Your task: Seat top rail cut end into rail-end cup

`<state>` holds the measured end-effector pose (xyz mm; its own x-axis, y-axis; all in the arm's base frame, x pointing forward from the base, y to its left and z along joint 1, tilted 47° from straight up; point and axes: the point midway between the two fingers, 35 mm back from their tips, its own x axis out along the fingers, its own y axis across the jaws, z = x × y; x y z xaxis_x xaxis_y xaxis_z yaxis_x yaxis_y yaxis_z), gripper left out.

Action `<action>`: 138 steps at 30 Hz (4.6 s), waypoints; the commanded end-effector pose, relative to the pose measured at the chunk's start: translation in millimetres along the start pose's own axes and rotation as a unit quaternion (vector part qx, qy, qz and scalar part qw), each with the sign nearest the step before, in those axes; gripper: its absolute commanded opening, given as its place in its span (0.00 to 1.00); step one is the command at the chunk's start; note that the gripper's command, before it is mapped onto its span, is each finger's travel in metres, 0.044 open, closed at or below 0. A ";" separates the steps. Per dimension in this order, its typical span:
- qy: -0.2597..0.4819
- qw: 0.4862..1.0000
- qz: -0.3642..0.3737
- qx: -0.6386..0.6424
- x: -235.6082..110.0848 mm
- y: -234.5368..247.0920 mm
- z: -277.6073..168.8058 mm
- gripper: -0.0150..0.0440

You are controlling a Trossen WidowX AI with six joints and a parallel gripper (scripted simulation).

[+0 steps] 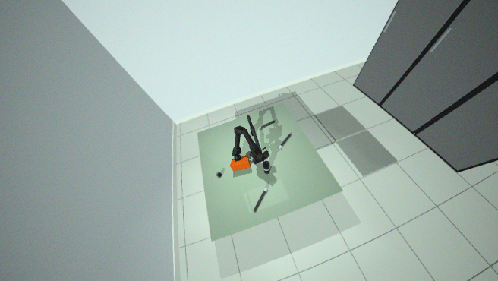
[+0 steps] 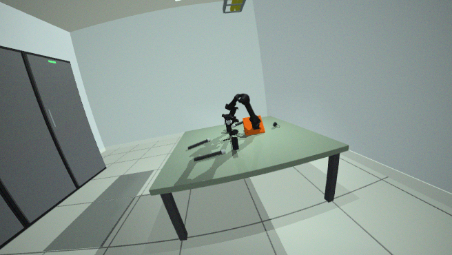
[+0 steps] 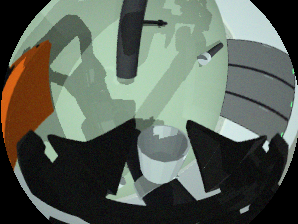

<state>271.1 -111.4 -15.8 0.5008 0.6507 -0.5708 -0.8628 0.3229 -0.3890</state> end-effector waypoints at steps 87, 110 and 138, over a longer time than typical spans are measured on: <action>0.256 0.002 0.001 0.967 -27.4 -20.3 190.5 1.00; 0.255 0.003 0.001 0.967 18.1 4.8 190.5 1.00; 0.255 0.003 0.003 0.967 57.0 27.8 191.5 1.00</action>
<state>263.4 61.7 82.5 0.0108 0.7242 -0.6896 0.9967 0.0480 0.0660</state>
